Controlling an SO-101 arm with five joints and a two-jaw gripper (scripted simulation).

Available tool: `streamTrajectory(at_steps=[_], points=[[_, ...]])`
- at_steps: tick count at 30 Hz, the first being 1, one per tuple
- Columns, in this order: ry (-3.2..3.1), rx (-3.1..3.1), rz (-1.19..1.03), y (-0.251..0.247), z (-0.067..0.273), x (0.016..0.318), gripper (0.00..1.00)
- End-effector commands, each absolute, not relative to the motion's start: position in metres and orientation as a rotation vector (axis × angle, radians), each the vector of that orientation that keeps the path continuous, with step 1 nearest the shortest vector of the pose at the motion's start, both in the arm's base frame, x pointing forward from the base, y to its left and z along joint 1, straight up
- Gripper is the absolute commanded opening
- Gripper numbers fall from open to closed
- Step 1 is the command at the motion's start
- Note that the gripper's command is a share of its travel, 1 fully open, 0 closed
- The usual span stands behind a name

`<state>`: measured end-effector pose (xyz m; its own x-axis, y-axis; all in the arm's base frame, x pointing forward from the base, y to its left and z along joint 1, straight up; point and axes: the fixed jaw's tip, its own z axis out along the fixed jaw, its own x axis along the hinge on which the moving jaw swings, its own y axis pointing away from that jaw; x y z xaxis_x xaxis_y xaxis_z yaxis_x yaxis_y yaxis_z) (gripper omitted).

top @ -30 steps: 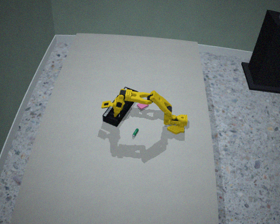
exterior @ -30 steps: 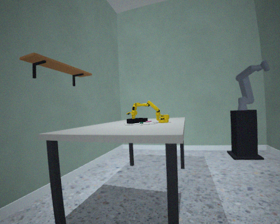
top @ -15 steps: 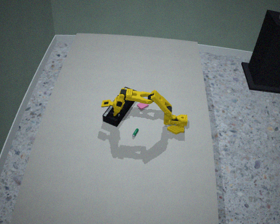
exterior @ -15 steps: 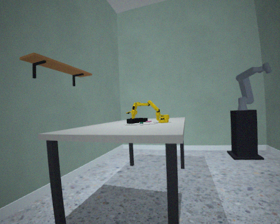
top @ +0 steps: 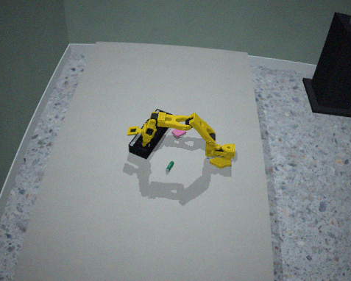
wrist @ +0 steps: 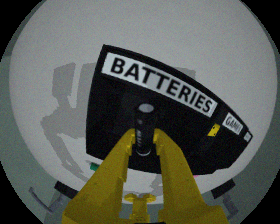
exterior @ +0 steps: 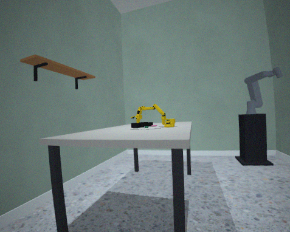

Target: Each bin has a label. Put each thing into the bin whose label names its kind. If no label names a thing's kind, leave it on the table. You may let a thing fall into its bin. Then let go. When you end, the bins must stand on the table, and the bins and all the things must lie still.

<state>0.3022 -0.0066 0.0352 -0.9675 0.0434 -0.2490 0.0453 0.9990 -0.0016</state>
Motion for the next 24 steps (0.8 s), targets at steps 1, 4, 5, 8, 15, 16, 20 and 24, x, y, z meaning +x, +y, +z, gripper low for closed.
streamTrajectory(at_steps=[1,4,5,8,15,16,20,24], points=[[2.787,0.06,-0.007,-0.0036,0.0592,0.3114,0.0],[2.787,0.06,-0.007,-0.0036,0.0585,0.3115,0.0],[2.787,0.06,-0.007,-0.0036,0.058,0.3115,0.0],[2.787,0.06,-0.007,-0.0036,0.0559,0.3117,0.0],[2.787,0.06,-0.007,-0.0037,0.0534,0.3119,0.0],[2.787,0.06,-0.007,-0.0037,0.0533,0.3119,0.0],[2.787,0.06,-0.007,-0.0037,0.053,0.312,0.0],[2.787,0.06,-0.007,-0.0037,0.0515,0.3121,0.0]])
